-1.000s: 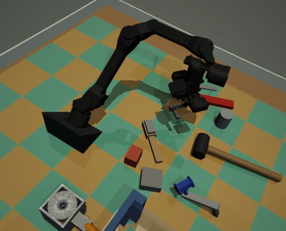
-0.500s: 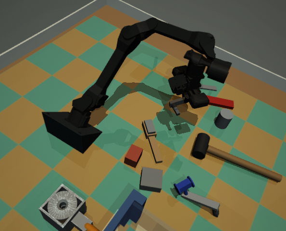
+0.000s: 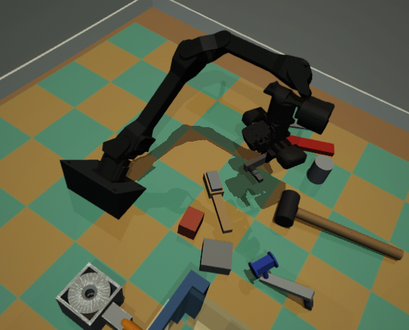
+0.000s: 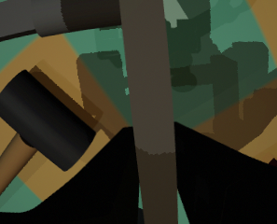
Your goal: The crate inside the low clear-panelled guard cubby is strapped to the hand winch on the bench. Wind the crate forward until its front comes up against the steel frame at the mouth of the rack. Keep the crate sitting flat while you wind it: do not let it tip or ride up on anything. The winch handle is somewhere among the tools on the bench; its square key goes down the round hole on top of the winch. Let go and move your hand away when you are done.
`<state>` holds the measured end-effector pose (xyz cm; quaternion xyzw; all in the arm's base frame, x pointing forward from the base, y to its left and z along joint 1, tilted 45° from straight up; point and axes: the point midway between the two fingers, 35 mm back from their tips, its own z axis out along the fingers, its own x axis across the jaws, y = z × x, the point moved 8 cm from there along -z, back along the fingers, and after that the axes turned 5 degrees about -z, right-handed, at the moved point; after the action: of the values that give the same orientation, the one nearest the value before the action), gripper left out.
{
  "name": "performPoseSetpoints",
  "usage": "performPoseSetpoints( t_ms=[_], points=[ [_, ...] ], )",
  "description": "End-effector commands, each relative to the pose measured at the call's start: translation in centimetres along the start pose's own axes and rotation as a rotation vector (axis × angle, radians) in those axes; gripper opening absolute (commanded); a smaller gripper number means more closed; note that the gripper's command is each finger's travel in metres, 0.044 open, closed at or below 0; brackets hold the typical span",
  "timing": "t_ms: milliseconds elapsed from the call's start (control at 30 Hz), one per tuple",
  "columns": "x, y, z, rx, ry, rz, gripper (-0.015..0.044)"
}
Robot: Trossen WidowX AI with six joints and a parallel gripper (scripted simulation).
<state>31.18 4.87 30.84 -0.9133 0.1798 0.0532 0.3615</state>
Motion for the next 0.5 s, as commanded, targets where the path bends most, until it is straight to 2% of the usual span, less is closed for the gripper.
performPoseSetpoints(
  t_ms=[0,467],
  points=[
    [1.9,2.2,-0.2,-0.025,0.021,-0.070,0.0000],
    [7.1,10.1,-1.1,-0.100,0.048,-0.323,0.0000]
  ],
)
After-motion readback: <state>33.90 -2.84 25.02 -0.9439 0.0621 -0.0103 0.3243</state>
